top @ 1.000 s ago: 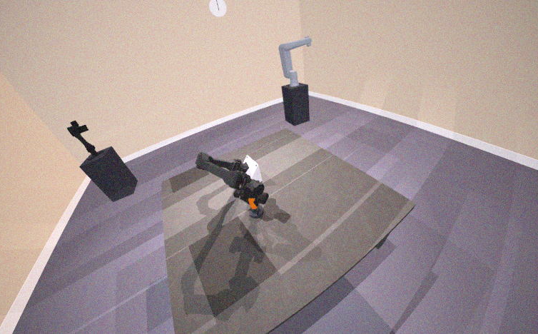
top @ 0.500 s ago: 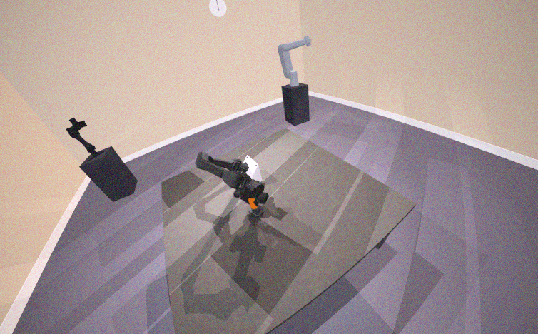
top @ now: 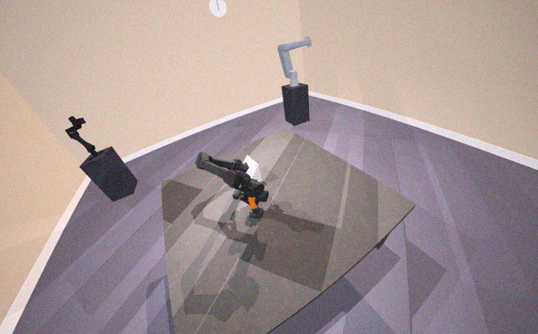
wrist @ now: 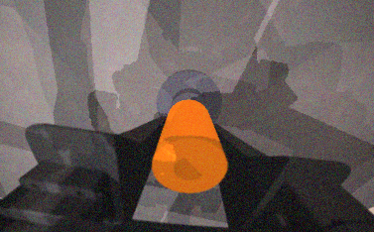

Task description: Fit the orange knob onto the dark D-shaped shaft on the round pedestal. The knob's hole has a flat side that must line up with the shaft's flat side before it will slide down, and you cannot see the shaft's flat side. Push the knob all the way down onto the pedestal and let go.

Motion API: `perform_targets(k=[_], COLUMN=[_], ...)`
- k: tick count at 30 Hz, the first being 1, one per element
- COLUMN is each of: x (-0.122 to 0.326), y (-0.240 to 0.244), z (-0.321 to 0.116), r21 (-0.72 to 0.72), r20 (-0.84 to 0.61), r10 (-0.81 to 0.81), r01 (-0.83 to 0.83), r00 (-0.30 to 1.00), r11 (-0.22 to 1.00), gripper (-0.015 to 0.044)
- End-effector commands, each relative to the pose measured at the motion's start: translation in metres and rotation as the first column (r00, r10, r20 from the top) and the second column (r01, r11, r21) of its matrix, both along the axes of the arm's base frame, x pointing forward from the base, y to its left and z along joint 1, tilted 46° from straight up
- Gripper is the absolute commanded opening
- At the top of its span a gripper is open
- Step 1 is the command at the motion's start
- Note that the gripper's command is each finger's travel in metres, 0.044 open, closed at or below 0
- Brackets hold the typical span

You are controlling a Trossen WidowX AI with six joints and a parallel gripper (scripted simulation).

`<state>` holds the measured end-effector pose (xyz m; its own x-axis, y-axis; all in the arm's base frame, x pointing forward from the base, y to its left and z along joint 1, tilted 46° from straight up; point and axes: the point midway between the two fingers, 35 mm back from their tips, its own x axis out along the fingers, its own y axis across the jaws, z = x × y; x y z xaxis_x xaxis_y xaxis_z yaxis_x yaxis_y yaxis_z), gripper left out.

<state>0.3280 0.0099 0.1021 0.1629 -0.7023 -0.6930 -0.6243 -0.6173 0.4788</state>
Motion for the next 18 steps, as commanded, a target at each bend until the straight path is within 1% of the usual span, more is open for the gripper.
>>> perform_targets(k=[1, 18], x=[0.004, 0.0034], y=[0.0018, 0.0007], z=[0.0022, 0.0012], r21=[-0.007, -0.007], r20=[-0.03, -0.03], r10=[0.041, 0.041], r01=[-0.041, -0.041], r00=[0.999, 0.999], r11=[0.999, 0.999], gripper=[0.0, 0.0])
